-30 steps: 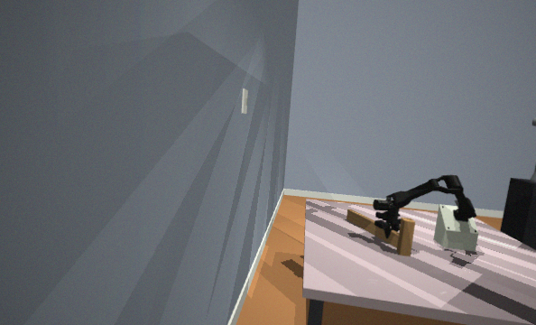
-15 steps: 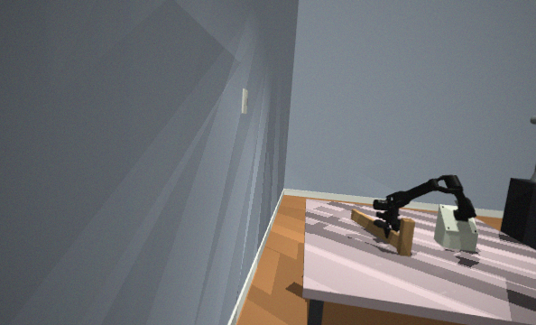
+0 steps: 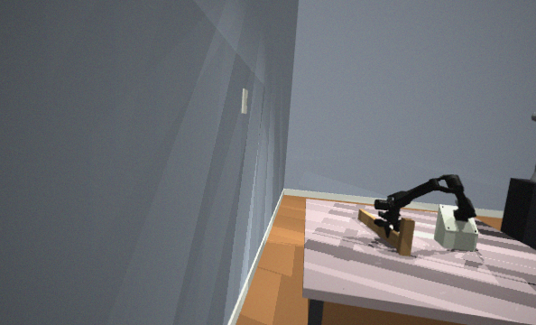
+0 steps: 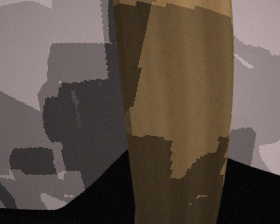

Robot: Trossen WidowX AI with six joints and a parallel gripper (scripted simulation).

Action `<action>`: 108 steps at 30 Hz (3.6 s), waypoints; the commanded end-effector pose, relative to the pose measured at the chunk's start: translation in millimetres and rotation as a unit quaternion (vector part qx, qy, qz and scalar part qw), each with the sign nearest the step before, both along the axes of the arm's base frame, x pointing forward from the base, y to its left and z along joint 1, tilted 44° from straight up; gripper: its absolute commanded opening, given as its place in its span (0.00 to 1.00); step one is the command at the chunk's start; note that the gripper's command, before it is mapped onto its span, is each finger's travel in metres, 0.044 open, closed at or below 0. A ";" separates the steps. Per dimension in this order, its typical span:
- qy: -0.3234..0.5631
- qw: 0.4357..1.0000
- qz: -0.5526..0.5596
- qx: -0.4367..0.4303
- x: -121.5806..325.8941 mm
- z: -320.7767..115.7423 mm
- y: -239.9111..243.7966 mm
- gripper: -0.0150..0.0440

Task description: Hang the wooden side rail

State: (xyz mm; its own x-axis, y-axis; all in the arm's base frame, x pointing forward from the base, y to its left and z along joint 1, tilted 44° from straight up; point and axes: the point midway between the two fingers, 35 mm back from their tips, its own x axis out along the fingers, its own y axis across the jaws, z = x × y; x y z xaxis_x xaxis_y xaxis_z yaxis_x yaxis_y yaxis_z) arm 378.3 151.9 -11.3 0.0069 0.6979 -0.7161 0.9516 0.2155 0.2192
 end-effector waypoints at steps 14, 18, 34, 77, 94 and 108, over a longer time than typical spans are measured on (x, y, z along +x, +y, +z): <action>0.064 0.996 -0.061 -0.001 -21.2 -2.3 -2.6 0.25; 0.077 0.994 -0.073 -0.001 -25.2 -2.5 -2.8 0.25; 0.078 0.994 -0.079 -0.001 -23.3 -2.9 -2.7 0.25; 0.099 0.990 -0.097 -0.001 -23.2 1.9 -7.3 0.25; 0.099 0.990 -0.097 -0.001 -23.2 3.9 -9.3 0.25; 0.099 0.990 -0.097 -0.001 -23.2 5.6 -10.9 0.25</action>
State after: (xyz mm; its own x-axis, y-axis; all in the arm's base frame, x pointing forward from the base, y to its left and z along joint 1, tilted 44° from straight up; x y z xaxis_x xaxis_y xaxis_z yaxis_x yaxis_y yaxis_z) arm 352.6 145.3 -10.1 -0.0135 0.6979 -0.7160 0.9992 0.0362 0.0164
